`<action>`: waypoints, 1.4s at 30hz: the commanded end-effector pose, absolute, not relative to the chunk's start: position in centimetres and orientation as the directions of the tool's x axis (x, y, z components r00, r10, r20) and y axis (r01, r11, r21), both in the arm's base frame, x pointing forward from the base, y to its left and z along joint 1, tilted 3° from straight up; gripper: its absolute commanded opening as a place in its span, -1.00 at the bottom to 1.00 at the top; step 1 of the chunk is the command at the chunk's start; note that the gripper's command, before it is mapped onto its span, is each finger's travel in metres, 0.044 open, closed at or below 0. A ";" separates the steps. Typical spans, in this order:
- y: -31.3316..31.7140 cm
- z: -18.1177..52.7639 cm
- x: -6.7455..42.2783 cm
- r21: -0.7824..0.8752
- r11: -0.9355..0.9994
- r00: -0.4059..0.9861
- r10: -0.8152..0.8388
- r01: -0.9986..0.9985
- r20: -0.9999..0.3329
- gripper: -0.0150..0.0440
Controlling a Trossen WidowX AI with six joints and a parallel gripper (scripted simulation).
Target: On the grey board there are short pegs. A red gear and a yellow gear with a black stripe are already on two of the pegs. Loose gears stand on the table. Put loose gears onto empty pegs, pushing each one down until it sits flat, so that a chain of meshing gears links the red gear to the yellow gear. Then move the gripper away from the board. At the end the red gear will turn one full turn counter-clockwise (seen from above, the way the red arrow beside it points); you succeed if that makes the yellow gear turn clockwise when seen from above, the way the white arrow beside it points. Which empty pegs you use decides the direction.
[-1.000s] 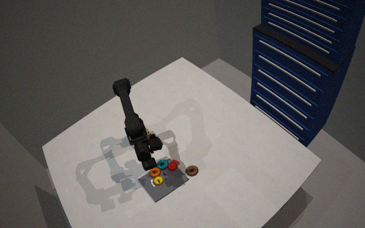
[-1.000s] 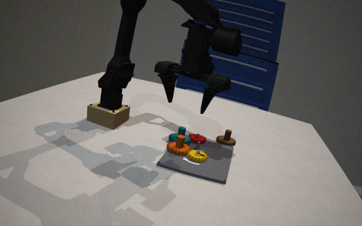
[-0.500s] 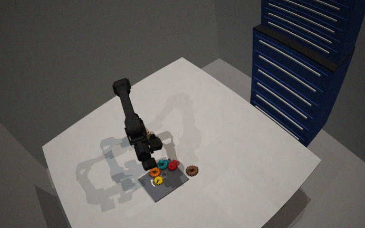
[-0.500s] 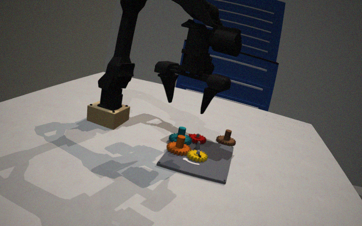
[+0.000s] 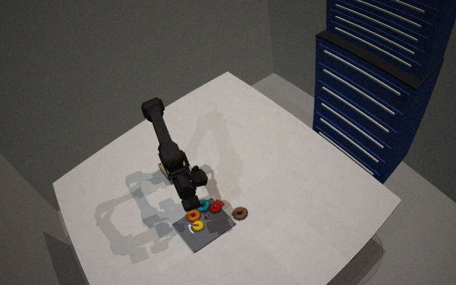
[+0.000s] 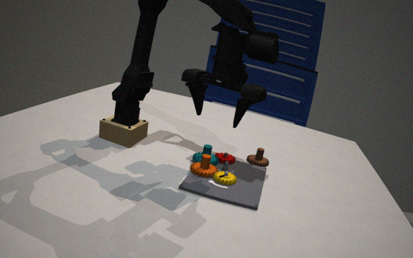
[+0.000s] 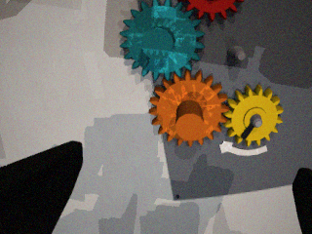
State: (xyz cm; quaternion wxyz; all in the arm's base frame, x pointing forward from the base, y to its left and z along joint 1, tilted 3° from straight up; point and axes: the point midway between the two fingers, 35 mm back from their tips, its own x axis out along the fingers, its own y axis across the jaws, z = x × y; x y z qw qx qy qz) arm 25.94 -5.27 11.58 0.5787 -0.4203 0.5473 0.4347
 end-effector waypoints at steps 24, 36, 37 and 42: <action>23.1 17.4 20.2 0.000 0.259 0.019 0.070 -0.966 -0.997 1.00; 23.1 17.4 20.2 0.000 0.259 0.019 0.070 -0.966 -0.997 1.00; 23.1 17.4 20.2 0.000 0.259 0.019 0.070 -0.966 -0.997 1.00; 23.1 17.4 20.2 0.000 0.259 0.019 0.070 -0.966 -0.997 1.00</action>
